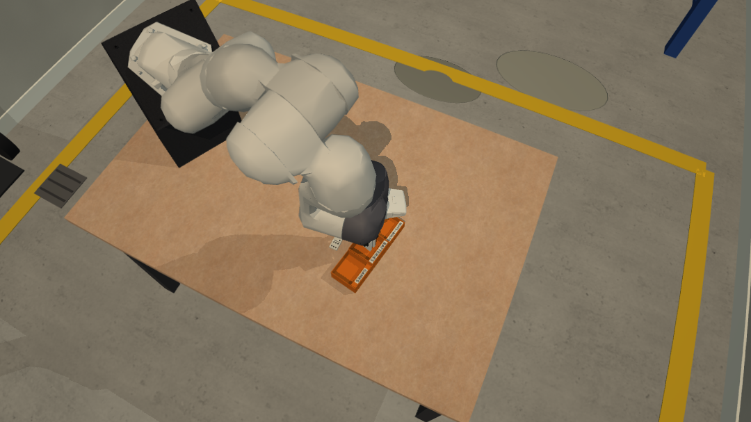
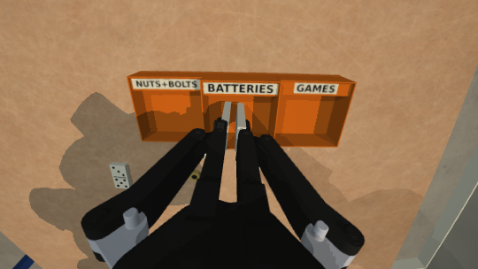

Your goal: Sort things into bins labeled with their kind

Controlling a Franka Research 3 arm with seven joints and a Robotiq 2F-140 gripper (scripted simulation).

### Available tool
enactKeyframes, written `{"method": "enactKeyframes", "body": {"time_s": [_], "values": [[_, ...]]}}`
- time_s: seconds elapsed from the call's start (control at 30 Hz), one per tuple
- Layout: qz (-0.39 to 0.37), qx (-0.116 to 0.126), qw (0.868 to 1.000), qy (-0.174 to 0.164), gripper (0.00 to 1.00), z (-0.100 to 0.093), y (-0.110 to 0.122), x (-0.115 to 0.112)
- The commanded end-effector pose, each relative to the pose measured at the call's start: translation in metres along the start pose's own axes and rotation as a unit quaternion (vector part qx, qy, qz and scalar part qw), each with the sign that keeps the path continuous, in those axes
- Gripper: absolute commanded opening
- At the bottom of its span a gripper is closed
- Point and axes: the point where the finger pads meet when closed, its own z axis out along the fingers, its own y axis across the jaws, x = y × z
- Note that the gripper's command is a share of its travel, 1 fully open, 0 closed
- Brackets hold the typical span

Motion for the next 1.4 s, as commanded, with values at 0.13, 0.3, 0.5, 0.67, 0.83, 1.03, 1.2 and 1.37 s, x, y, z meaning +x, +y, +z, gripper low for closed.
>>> {"method": "enactKeyframes", "body": {"time_s": [0.13,0.3,0.5,0.67,0.83,1.03,1.2,1.37], "values": [[0.009,-0.001,1.000,0.002,0.05,0.001,0.001,0.000],[0.009,-0.001,1.000,0.002,0.05,0.001,0.001,0.000],[0.009,-0.001,1.000,0.002,0.05,0.001,0.001,0.000],[0.009,-0.001,1.000,0.002,0.05,0.001,0.001,0.000],[0.009,-0.001,1.000,0.002,0.05,0.001,0.001,0.000],[0.009,-0.001,1.000,0.002,0.05,0.001,0.001,0.000],[0.009,-0.001,1.000,0.002,0.05,-0.004,0.001,0.000],[0.009,-0.001,1.000,0.002,0.05,-0.011,0.001,0.000]]}}
